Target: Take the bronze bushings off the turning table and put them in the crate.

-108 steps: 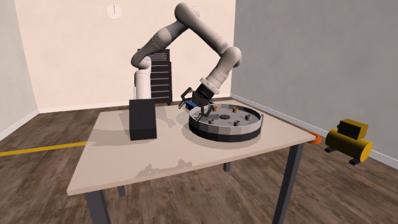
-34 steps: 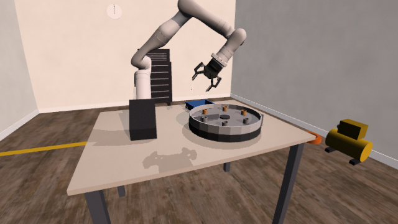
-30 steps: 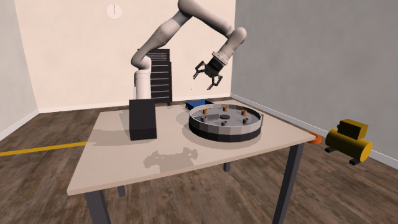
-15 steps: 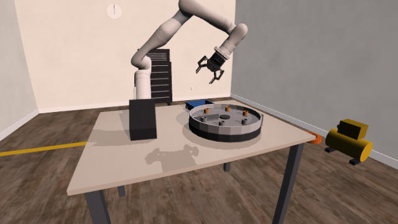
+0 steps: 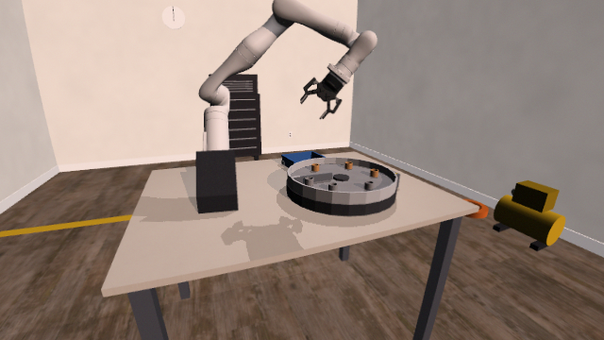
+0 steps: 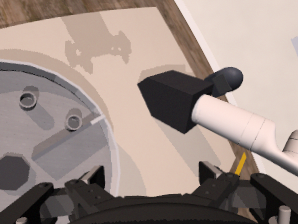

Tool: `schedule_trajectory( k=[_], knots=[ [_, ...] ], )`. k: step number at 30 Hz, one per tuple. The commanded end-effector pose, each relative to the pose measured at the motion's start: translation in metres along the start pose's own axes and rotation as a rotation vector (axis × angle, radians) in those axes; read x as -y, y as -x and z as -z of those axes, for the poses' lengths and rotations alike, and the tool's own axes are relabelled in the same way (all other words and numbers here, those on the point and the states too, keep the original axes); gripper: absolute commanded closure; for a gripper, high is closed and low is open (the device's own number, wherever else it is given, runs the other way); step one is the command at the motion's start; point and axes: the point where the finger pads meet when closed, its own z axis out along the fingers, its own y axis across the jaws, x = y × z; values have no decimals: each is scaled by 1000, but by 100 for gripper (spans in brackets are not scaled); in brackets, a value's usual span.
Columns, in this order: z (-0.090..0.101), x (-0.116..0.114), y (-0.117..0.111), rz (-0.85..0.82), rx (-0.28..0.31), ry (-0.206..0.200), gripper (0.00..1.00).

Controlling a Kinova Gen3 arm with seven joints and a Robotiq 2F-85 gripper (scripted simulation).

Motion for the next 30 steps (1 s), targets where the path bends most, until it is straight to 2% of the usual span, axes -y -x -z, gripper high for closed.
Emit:
schedule_trajectory(
  k=[1, 11, 16, 28, 30],
  knots=[
    [10, 0, 9, 8, -18, -18, 0],
    [10, 0, 9, 8, -18, -18, 0],
    [45, -13, 50, 8, -18, -18, 0],
    [45, -13, 50, 8, -18, -18, 0],
    [59, -19, 67, 8, -18, -19, 0]
  ],
)
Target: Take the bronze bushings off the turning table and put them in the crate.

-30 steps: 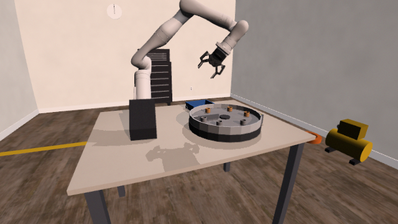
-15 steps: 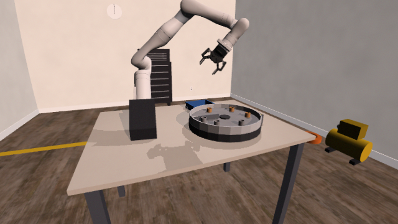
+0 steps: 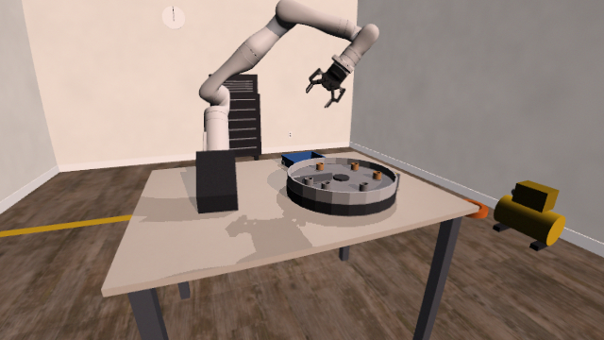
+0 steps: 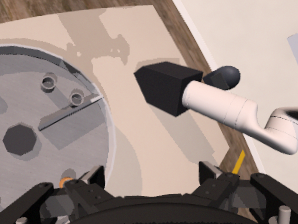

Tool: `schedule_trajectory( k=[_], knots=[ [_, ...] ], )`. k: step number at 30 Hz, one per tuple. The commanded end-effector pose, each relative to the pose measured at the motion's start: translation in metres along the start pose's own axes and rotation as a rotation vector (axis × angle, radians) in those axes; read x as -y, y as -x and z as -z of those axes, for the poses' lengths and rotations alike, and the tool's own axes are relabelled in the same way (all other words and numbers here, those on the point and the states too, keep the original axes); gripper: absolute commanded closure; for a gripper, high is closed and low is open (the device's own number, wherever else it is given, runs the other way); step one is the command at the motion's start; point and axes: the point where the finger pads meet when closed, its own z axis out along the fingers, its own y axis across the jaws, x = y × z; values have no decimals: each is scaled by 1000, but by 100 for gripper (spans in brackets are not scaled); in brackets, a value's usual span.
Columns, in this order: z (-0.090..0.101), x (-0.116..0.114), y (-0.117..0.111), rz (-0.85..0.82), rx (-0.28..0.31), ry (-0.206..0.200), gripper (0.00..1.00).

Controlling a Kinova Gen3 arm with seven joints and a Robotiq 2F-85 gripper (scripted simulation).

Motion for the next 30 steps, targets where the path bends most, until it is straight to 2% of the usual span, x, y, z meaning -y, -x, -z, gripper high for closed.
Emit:
schedule_trajectory(
  k=[1, 3, 15, 20, 30],
  knots=[
    [17, -4, 20, 7, -6, -13, 0],
    [32, -9, 36, 7, -6, -13, 0],
    [32, -9, 36, 7, -6, -13, 0],
    [67, -22, 76, 6, -3, -15, 0],
    [67, -22, 76, 6, -3, -15, 0]
  ],
)
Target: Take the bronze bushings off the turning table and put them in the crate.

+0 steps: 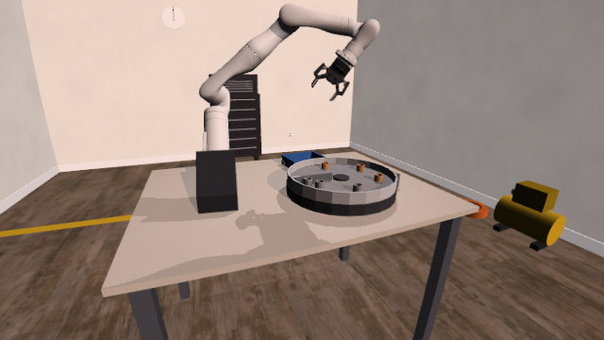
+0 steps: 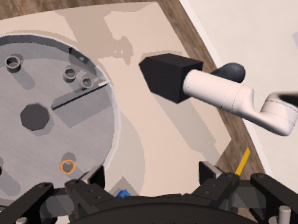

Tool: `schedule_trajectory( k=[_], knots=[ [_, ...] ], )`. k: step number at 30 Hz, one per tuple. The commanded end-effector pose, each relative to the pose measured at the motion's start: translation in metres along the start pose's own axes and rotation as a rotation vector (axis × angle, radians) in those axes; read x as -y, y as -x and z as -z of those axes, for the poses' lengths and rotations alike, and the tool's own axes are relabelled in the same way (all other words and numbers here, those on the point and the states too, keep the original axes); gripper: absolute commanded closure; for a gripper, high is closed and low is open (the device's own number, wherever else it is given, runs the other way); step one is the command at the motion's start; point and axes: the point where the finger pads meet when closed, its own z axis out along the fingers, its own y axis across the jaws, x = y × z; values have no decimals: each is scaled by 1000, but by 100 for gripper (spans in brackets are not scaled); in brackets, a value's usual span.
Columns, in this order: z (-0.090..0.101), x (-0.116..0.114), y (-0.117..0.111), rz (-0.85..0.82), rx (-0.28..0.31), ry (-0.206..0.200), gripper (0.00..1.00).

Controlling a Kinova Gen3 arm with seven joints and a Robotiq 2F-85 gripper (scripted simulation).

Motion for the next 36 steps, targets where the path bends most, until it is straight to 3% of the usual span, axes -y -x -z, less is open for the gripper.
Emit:
schedule_trajectory(
  k=[1, 2, 3, 7, 19, 20, 24, 36],
  knots=[
    [30, -17, 31, -1, -4, 22, 0],
    [30, -17, 31, -1, -4, 22, 0],
    [7, -4, 6, 0, -2, 3, 0],
    [31, -18, 33, 1, -9, 22, 0],
    [31, -18, 33, 1, -9, 22, 0],
    [11, -1, 13, 0, 1, -13, 0],
    [31, -18, 33, 1, -9, 22, 0],
    [31, -18, 33, 1, -9, 22, 0]
  ],
)
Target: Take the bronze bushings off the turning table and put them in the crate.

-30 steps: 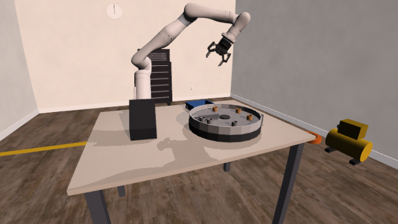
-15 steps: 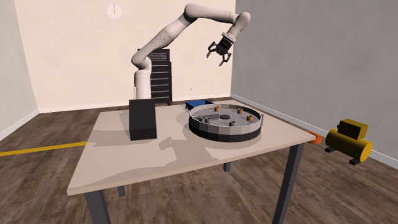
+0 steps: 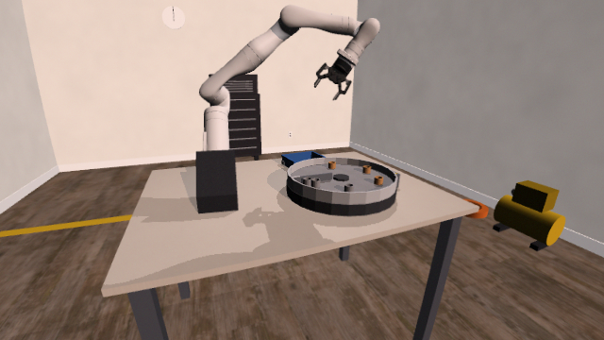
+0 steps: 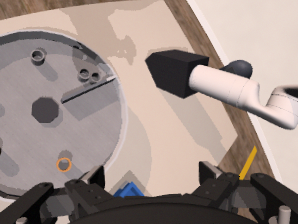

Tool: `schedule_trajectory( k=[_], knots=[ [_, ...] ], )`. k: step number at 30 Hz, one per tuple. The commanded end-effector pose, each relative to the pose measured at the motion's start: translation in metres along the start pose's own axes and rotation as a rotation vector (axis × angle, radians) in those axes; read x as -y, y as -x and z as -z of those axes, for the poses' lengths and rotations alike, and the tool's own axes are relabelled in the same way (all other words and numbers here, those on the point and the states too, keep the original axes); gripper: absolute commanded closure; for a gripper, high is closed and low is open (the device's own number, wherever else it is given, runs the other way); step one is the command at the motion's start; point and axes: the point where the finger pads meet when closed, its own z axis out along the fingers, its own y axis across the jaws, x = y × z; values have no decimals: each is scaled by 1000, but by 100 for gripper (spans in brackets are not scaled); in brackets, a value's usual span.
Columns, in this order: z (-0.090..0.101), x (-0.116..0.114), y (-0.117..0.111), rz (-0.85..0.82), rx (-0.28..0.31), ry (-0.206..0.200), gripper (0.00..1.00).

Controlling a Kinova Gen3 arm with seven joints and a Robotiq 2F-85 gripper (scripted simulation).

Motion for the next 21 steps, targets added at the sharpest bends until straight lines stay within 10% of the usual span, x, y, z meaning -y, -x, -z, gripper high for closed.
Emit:
schedule_trajectory(
  k=[1, 5, 17, 21],
  knots=[
    [2, -2, 1, -1, 14, -40, 0],
    [8, -8, 6, -3, 70, -192, 0],
    [8, -8, 6, -3, 70, -192, 0],
    [13, -14, 11, -5, 126, -343, 0]
  ],
)
